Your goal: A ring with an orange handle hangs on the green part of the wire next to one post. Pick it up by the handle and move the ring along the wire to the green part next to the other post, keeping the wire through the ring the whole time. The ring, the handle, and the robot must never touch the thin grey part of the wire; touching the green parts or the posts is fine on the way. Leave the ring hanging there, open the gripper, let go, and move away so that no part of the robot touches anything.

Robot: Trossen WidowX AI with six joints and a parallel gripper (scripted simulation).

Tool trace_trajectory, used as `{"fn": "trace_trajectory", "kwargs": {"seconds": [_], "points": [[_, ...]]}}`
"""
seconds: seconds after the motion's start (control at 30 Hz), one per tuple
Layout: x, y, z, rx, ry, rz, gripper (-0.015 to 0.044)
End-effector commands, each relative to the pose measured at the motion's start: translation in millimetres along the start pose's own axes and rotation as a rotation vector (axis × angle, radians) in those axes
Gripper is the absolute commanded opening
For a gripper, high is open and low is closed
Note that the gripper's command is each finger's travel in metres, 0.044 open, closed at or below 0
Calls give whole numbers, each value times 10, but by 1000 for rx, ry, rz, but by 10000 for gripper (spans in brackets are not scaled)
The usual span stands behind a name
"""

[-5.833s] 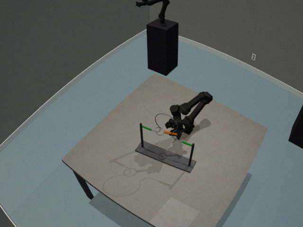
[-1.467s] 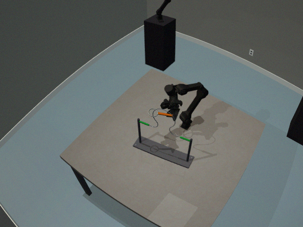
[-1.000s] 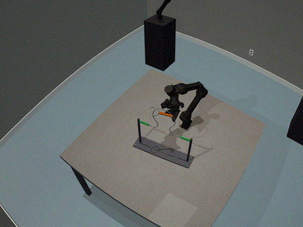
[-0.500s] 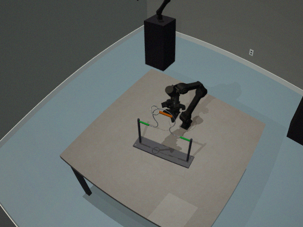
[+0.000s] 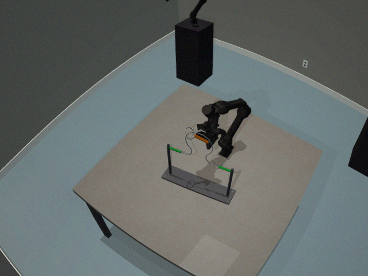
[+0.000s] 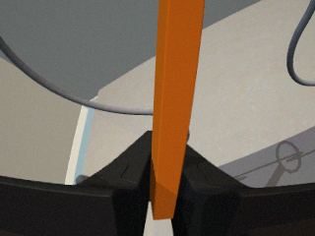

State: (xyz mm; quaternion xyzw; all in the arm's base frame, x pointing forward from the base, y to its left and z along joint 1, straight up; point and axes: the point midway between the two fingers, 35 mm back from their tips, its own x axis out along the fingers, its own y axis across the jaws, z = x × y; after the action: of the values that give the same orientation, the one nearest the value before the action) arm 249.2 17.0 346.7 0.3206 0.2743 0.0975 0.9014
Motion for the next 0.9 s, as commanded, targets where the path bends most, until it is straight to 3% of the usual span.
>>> {"fn": "trace_trajectory", "kwargs": {"seconds": [0.0, 0.87], "points": [[1, -27, -1, -58, -8, -31, -150], [4, -187, 31, -346, -52, -193, -150]]}}
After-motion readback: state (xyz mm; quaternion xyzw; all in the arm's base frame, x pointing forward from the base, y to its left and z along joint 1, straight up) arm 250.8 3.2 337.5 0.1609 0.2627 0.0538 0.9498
